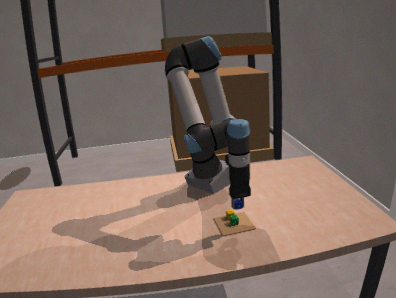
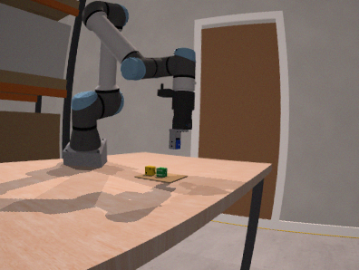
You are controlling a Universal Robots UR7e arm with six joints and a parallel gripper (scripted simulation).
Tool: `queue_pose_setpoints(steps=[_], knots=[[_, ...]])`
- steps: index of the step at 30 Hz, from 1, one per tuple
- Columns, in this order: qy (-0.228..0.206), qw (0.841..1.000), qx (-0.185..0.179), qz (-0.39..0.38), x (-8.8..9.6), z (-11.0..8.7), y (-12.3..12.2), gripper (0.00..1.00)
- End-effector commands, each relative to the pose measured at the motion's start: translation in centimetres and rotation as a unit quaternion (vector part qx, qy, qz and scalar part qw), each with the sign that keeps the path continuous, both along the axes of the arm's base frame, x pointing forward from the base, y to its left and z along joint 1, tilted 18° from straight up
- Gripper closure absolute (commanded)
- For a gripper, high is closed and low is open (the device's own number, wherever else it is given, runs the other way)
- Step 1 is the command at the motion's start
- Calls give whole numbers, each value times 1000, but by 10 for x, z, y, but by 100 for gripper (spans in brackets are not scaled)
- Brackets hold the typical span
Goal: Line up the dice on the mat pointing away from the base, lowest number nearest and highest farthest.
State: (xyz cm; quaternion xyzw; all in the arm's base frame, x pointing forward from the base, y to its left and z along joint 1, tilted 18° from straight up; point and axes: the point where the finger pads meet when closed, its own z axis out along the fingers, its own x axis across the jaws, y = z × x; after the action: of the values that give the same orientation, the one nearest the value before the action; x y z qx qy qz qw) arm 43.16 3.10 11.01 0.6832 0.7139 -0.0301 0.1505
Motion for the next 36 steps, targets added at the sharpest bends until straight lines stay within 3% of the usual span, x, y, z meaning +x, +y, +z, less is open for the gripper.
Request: queue_pose_setpoints(steps=[1,15,24,36], knots=[[-3,1000,2,-9,1,1,-1,43],[-3,1000,2,-9,1,0,-1,43],[-3,1000,2,-9,4,-16,-5,43],[-3,1000,2,-9,13,-70,-19,43]])
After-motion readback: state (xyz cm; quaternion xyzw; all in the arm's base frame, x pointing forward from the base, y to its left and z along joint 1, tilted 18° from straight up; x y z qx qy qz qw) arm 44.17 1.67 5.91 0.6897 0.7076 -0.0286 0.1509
